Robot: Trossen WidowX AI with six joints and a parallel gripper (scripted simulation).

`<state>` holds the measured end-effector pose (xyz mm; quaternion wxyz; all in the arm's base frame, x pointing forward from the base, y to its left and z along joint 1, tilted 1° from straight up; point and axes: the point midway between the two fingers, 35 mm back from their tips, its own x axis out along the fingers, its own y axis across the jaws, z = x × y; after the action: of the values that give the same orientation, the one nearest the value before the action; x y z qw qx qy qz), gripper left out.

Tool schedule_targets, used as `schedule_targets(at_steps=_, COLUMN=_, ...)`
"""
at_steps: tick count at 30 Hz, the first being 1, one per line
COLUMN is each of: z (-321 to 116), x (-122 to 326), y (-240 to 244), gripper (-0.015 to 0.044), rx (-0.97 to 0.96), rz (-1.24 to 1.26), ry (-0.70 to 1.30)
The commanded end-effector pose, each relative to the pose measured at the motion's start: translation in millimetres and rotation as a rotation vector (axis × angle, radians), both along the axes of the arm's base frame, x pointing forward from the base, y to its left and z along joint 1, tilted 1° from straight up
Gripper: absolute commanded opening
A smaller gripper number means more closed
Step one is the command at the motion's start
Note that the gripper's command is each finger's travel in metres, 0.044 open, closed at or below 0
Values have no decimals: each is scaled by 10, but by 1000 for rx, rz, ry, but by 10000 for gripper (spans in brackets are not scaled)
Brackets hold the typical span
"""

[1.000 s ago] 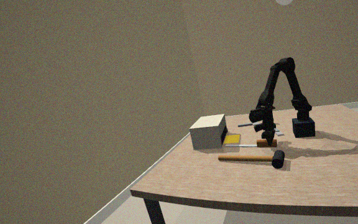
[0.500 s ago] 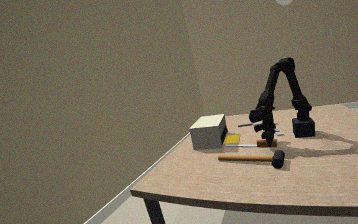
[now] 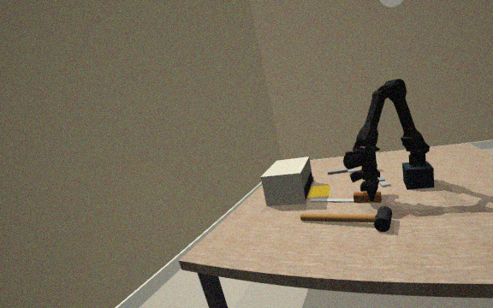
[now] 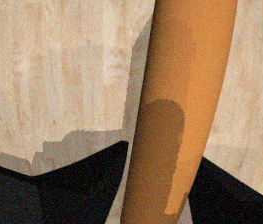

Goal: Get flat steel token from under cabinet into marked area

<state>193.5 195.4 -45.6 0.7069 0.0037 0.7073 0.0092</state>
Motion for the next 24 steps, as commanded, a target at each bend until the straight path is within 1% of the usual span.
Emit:
schedule_targets(at_steps=1, z=2, x=4, y=7, gripper=138, rx=3, rz=0, ry=0)
schedule_targets(at_steps=5, z=2, x=4, y=7, gripper=111, rx=3, rz=0, ry=0)
schedule_targets(at_steps=9, z=2, x=4, y=7, gripper=6, rx=3, rz=0, ry=0)
schedule_targets(at_steps=10, z=3, x=1, y=7, gripper=0, rx=3, rz=0, ry=0)
schedule_targets(at_steps=24, z=4, x=164, y=-2, gripper=0, rx=-2, rz=-25, ry=2)
